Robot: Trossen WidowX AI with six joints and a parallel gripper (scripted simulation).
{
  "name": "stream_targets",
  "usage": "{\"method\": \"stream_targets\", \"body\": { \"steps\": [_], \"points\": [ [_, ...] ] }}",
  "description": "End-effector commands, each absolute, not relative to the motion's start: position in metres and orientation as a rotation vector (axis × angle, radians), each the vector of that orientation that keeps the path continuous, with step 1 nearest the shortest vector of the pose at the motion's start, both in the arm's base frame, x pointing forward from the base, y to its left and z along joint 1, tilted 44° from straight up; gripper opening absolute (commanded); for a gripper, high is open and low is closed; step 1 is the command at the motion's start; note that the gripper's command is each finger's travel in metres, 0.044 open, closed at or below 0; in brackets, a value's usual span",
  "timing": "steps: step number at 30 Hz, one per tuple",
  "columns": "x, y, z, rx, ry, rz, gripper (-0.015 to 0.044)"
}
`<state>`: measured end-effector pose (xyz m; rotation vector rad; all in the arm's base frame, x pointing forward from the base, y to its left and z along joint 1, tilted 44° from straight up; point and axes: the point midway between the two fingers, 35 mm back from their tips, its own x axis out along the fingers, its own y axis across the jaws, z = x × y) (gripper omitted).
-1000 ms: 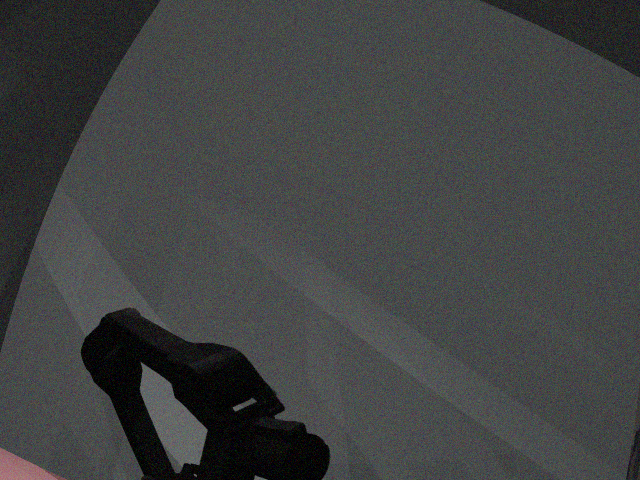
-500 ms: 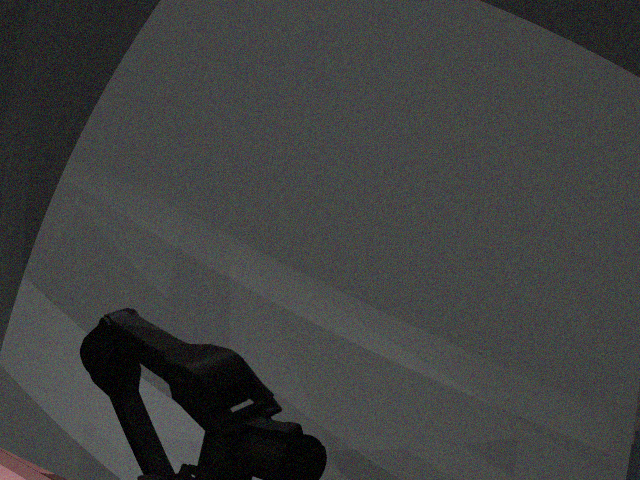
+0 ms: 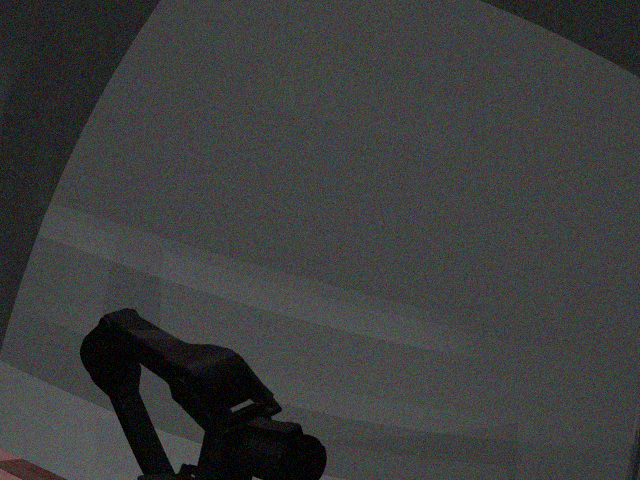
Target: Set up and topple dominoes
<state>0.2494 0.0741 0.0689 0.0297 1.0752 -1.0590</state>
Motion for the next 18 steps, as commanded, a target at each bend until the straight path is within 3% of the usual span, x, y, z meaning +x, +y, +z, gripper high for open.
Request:
{"method": "stream_targets", "body": {
  "steps": [1, 14, 18],
  "points": [
    [0.250, 0.074, 0.069, 0.032, 1.068, -1.061, 0.0000],
    [0.250, 0.074, 0.069, 0.032, 1.068, -1.061, 0.0000],
    [0.255, 0.047, 0.039, 0.034, 1.069, -1.058, 0.0000]
  ]
}}
